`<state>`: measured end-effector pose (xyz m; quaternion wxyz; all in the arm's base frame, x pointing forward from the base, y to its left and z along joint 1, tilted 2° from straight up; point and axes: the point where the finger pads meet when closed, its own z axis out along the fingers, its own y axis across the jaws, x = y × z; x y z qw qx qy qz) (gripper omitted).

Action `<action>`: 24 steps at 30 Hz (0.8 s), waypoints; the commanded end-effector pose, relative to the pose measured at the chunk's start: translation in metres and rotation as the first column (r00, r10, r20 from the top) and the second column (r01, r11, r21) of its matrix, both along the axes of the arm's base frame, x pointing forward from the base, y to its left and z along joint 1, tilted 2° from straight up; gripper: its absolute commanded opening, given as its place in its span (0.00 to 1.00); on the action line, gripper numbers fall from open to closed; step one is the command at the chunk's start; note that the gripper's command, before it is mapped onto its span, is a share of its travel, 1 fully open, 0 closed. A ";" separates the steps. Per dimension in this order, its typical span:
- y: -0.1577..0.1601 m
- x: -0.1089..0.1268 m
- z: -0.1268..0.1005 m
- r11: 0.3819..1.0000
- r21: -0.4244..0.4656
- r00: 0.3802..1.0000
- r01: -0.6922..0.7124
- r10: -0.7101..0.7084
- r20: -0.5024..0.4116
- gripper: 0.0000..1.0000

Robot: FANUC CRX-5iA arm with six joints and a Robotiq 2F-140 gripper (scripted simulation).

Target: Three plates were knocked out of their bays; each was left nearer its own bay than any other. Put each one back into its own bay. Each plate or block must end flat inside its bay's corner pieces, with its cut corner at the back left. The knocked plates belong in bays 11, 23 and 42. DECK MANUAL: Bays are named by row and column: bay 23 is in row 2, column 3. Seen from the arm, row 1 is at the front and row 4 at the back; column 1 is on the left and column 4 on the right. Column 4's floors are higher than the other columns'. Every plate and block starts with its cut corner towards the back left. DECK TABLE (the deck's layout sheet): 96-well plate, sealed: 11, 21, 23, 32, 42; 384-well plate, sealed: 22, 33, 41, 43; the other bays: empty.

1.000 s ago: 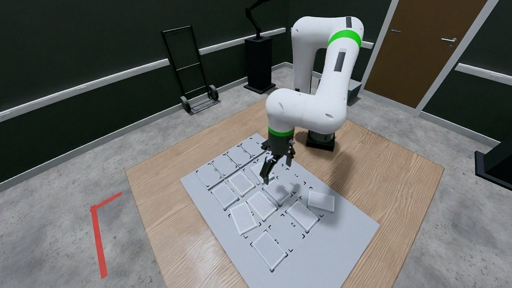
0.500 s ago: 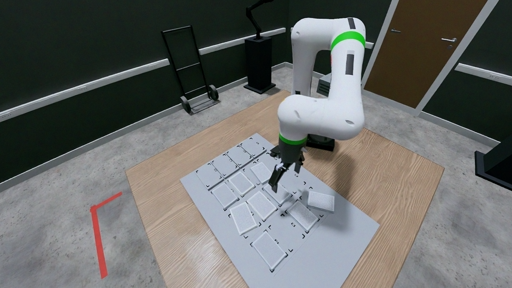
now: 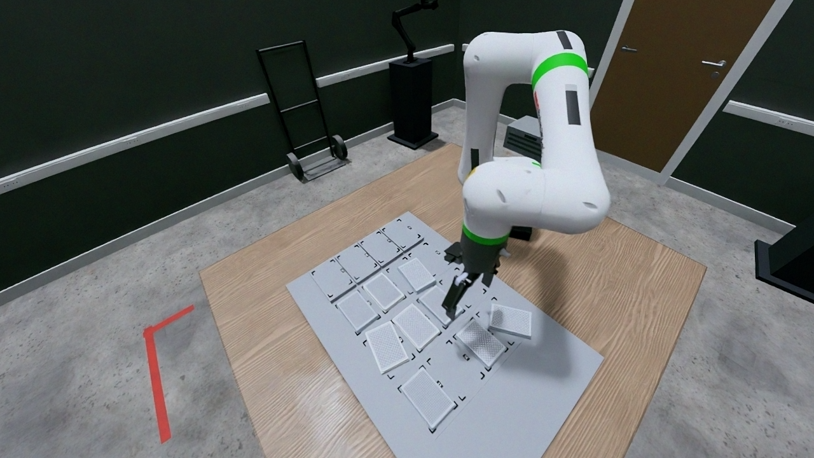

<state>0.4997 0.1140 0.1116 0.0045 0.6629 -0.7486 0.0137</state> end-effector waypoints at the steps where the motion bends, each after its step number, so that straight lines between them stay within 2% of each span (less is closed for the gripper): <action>1: 0.012 0.002 0.001 1.000 0.000 1.000 0.000 0.000 0.002 1.00; 9: 0.036 0.005 0.000 1.000 0.000 1.000 0.000 0.000 0.002 1.00; 24: 0.036 0.005 0.000 1.000 0.000 1.000 0.000 0.000 0.002 1.00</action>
